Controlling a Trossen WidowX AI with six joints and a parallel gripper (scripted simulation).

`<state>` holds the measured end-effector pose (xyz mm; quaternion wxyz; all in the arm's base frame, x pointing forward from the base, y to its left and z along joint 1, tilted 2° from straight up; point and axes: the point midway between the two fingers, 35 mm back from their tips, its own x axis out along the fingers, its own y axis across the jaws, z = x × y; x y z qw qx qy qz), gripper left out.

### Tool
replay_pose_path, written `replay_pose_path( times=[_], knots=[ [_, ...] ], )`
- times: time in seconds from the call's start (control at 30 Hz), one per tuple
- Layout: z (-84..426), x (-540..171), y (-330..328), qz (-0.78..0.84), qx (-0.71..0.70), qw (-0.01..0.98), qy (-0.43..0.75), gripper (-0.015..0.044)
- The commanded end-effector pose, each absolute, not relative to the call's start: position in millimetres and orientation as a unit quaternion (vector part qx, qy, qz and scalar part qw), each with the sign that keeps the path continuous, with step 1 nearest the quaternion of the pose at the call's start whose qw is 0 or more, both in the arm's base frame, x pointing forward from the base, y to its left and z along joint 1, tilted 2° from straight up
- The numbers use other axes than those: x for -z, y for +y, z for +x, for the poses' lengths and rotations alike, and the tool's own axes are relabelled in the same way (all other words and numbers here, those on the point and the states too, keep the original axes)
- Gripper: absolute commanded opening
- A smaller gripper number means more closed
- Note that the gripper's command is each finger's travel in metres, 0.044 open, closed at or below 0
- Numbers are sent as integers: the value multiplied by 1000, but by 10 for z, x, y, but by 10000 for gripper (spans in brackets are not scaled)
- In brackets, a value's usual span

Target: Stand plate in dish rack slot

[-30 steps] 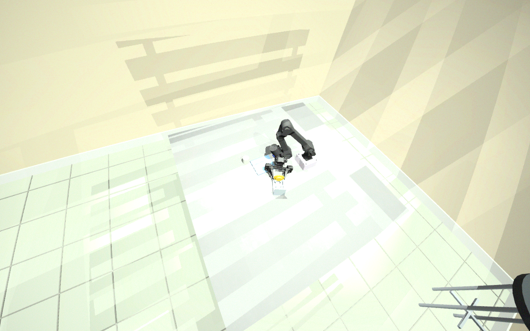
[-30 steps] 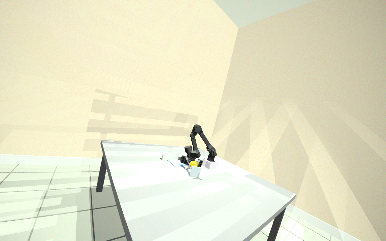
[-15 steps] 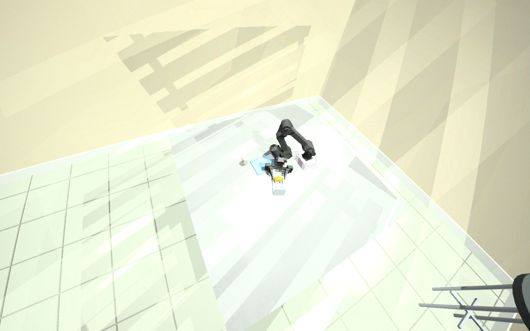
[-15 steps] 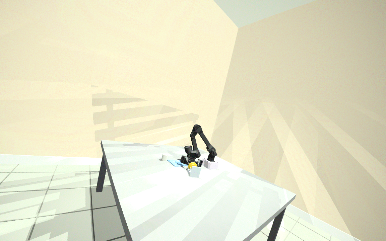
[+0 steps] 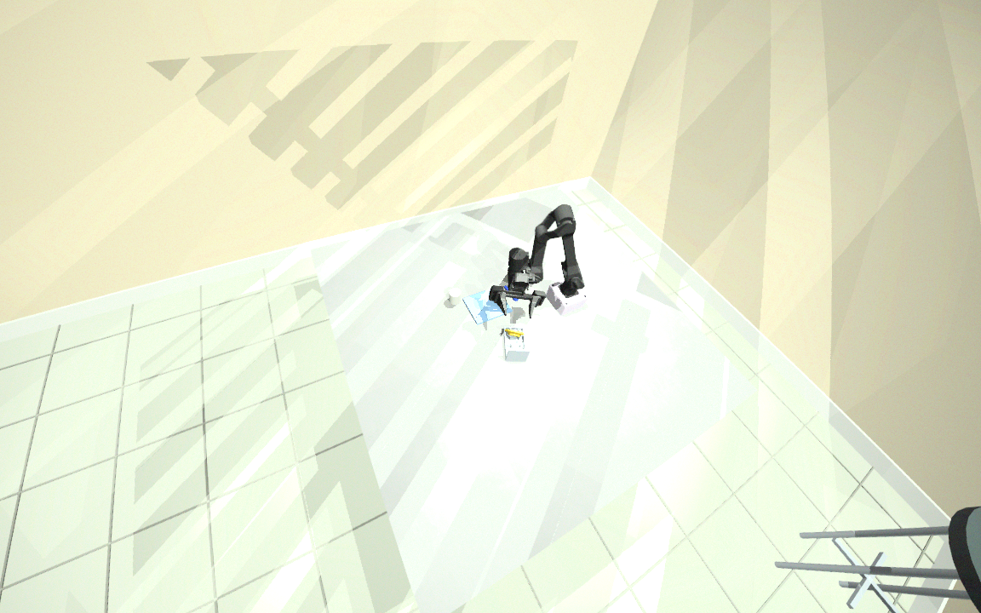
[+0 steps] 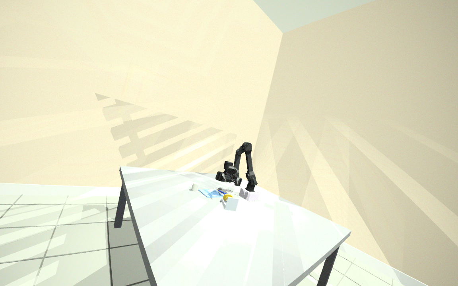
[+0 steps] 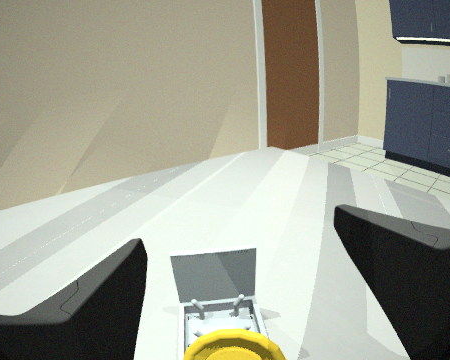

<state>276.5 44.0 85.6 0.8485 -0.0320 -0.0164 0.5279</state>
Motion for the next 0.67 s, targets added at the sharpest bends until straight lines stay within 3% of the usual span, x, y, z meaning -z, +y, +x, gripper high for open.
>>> replay_pose_path(
  times=[0.0, 0.63],
  knots=[
    [2771, -1061, 432, -35, -533, 845, -22, 400],
    [3650, -1064, 76, 75, -389, 911, 114, 400]
  ],
)
